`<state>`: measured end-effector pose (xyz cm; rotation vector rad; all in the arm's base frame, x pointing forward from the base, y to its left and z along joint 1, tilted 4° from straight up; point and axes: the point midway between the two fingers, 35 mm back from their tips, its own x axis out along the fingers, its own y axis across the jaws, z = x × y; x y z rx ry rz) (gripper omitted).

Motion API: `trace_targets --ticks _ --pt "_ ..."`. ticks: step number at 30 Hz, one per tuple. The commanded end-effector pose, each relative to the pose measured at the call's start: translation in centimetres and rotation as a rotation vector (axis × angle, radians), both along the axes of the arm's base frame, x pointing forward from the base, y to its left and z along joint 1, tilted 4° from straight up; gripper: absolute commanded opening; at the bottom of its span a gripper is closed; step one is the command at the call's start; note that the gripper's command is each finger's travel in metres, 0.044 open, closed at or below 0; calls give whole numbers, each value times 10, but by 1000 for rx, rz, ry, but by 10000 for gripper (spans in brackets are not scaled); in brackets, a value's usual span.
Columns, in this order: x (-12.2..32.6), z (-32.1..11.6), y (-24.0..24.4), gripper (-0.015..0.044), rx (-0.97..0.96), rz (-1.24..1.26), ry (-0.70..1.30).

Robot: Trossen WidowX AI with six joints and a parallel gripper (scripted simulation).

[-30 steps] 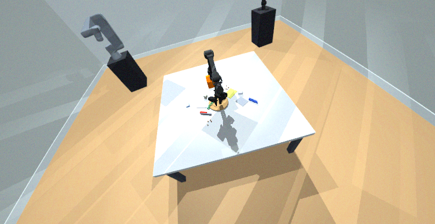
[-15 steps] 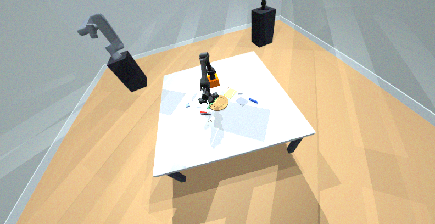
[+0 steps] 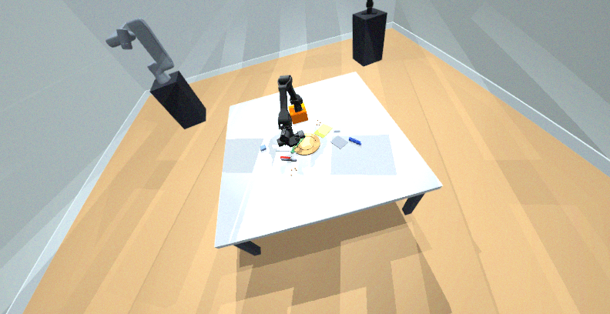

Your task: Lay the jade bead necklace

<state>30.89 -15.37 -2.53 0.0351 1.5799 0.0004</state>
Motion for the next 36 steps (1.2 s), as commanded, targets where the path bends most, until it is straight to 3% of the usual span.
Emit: trace_targets --ticks 1,36 --pt "0 1 0 200 -1 0 -2" --pt "-4 -31 3 200 12 -5 13"
